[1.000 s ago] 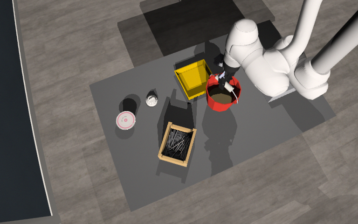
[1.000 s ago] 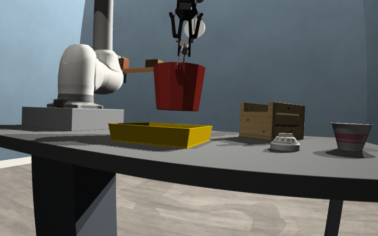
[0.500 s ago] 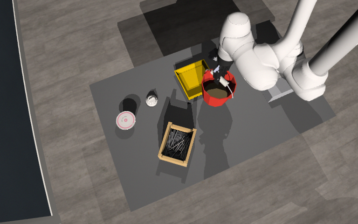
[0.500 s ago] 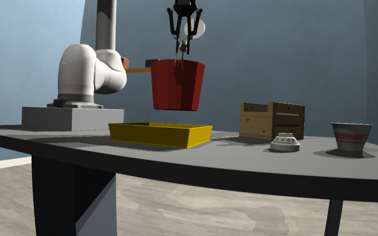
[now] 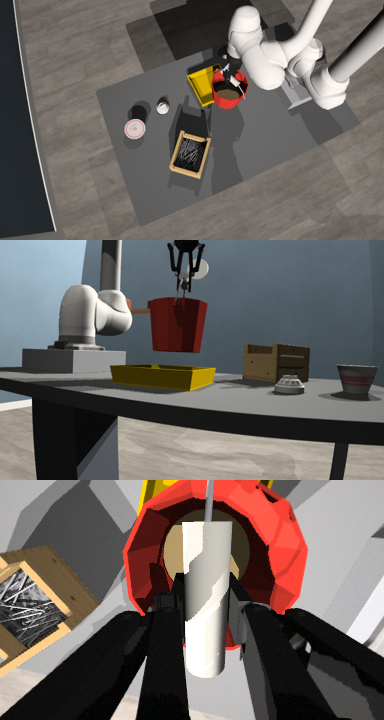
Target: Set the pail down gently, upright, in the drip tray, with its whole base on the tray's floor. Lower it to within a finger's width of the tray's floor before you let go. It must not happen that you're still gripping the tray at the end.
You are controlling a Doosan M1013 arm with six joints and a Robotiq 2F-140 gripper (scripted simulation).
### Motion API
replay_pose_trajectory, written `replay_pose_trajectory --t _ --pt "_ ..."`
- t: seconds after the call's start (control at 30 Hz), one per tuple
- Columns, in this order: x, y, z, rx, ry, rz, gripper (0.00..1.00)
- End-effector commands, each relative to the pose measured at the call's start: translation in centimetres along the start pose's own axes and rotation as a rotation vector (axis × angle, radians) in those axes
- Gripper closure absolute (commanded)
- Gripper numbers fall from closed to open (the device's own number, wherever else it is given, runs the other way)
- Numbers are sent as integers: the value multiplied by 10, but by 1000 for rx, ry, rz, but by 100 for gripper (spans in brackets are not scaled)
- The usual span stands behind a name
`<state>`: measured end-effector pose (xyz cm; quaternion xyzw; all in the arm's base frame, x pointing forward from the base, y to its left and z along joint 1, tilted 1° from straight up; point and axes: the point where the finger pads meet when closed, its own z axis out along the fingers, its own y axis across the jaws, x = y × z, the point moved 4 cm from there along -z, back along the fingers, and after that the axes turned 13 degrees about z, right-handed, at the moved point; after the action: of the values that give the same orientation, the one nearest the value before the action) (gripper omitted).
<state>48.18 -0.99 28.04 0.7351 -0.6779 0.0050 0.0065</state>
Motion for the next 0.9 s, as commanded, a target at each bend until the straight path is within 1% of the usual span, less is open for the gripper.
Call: replay_pose_trajectory --t 0.0,0.17,0.23,0.73,0.87 --pt "13 -2 -1 1 -1 0 90" --pt "28 -4 -1 1 -1 0 90" --pt "28 -4 -1 1 -1 0 90" --pt "70 -10 -1 1 0 0 90" --pt "75 -11 -1 1 0 0 90"
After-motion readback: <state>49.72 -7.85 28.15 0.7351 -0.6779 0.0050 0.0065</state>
